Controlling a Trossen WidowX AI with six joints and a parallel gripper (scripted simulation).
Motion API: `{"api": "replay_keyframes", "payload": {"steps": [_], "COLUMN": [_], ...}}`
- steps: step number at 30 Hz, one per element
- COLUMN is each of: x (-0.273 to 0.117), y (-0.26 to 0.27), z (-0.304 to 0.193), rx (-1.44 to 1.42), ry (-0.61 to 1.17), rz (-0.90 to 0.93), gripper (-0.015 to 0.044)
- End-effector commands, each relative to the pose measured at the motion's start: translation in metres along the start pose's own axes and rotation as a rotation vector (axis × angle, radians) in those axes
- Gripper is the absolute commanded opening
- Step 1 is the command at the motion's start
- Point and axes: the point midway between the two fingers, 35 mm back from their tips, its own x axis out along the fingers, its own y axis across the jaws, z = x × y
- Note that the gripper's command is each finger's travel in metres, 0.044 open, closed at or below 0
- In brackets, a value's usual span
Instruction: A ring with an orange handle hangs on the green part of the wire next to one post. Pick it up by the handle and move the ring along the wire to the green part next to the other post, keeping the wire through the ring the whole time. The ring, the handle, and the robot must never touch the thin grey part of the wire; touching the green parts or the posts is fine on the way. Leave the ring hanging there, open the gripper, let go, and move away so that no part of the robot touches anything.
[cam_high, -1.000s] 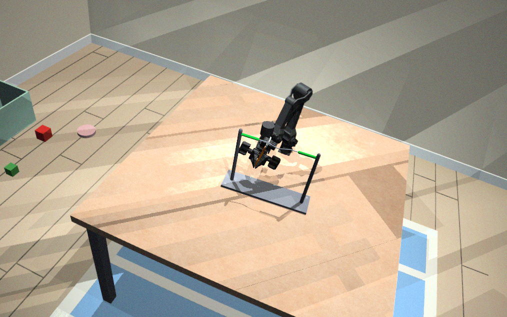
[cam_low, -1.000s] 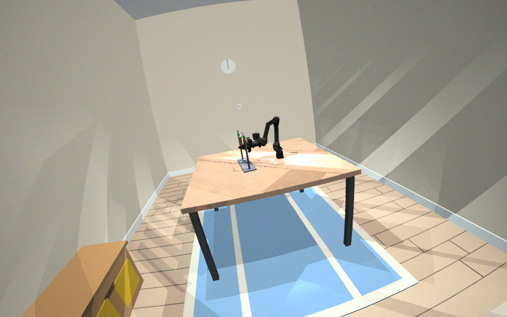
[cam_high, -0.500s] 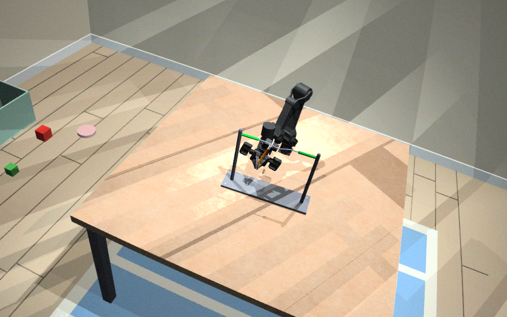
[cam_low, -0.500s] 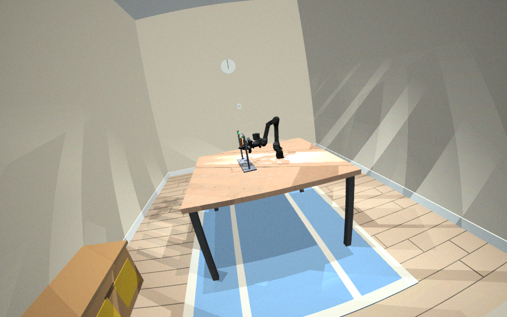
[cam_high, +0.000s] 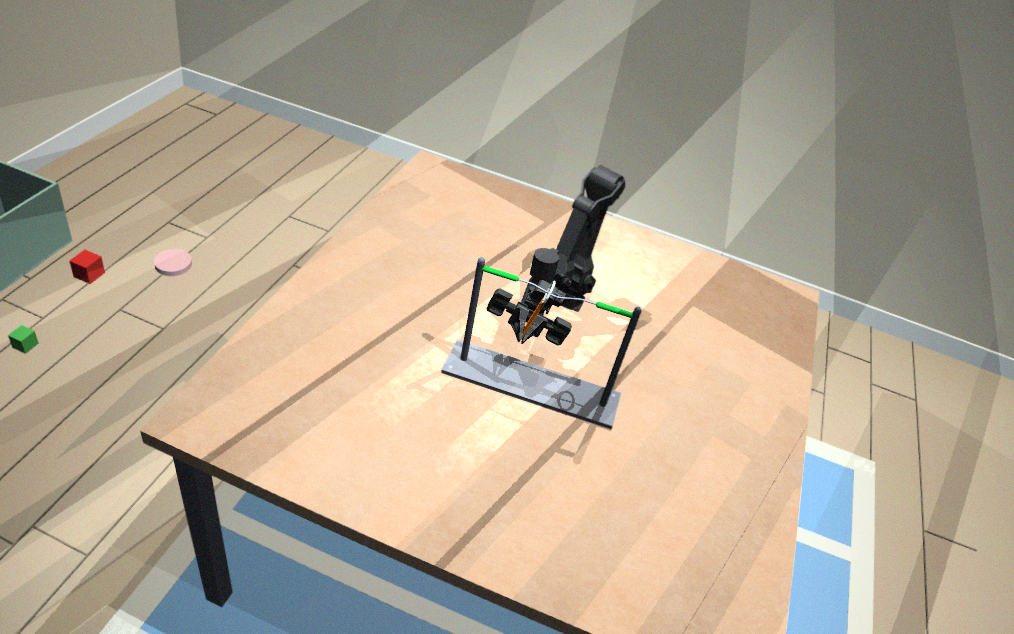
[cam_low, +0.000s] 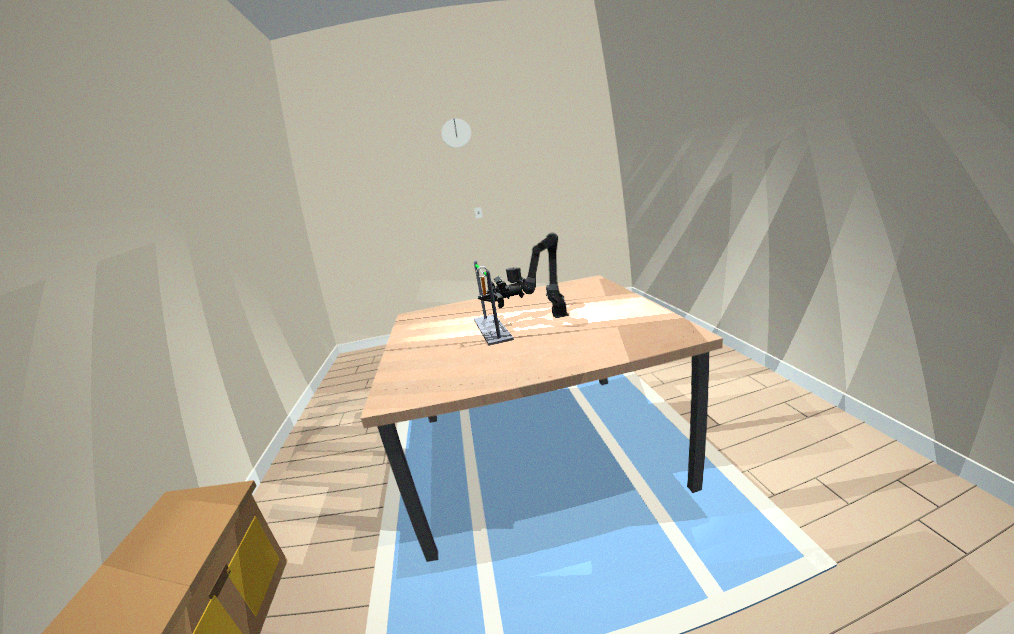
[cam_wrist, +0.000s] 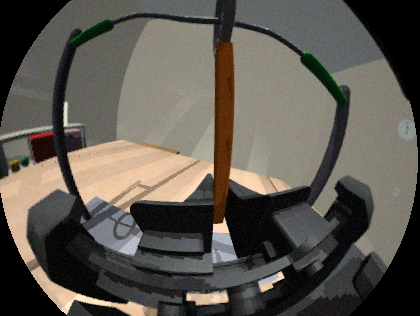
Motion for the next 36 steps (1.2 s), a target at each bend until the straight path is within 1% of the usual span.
{"api": "replay_keyframes", "payload": {"steps": [1, 7, 17, 22, 36], "x": [0.0, -0.002, -0.012, -0.017, -0.017], "y": [0.007, 0.017, 0.035, 0.054, 0.091], "z": [-0.001, 0.0, 0.004, 0.008, 0.024], "rx": [0.028, 0.079, 0.179, 0.283, 0.495], "ry": [0.001, 0.017, 0.113, 0.154, 0.158], "rz": [-0.004, -0.007, -0.005, -0.005, -0.008], "gripper": [-0.015, -0.015, -0.015, -0.015, -0.015]}}
